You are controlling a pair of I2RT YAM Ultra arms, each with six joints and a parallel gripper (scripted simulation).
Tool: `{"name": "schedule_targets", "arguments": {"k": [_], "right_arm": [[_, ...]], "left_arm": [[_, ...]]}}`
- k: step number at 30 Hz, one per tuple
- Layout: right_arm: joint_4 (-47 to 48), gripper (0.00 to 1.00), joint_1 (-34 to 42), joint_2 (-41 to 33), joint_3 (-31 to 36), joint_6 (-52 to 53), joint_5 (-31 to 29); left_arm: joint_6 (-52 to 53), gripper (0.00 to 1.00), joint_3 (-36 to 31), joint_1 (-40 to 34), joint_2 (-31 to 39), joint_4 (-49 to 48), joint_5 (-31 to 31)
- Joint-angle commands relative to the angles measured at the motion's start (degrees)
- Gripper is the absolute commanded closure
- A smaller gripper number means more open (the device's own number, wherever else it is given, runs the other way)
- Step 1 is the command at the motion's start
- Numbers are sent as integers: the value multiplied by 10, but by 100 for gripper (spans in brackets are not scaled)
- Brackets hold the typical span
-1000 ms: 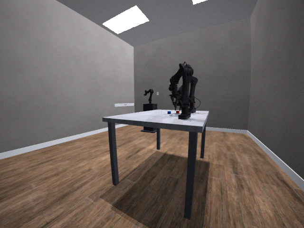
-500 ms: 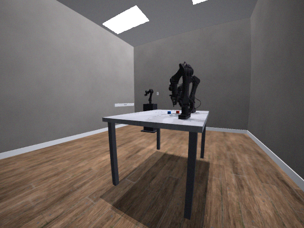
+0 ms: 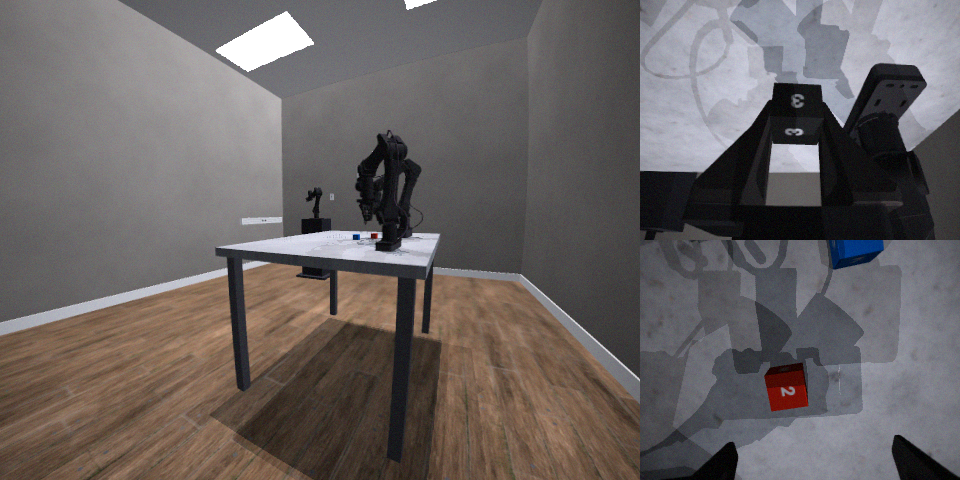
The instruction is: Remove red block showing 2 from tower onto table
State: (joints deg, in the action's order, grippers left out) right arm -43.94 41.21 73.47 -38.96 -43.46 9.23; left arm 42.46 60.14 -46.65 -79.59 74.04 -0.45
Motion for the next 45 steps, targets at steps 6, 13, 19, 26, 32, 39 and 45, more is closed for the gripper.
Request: {"name": "schedule_targets", "arguments": {"k": [6, 13, 19, 26, 32, 39, 45], "right_arm": [[-36, 0, 18, -123, -53, 125, -42], [-93, 0, 136, -322, -37, 222, -83], [-132, 0, 193, -436, -34, 281, -105], [-168, 0, 240, -545, -33, 333, -115], [-192, 0, 206, -632, -44, 367, -109], [-204, 0, 188, -668, -49, 394, -128], [-207, 0, 221, -683, -51, 414, -157]], "left_arm": [[0, 73, 12, -3, 15, 1, 0], [0, 73, 19, -7, 15, -11, 0], [0, 73, 43, -7, -35, -53, 0], [2, 73, 117, -3, -156, -89, 0], [2, 73, 207, -2, -267, -91, 0], [-2, 73, 259, -2, -318, -65, 0], [-3, 73, 286, -2, -341, -59, 0]]}}
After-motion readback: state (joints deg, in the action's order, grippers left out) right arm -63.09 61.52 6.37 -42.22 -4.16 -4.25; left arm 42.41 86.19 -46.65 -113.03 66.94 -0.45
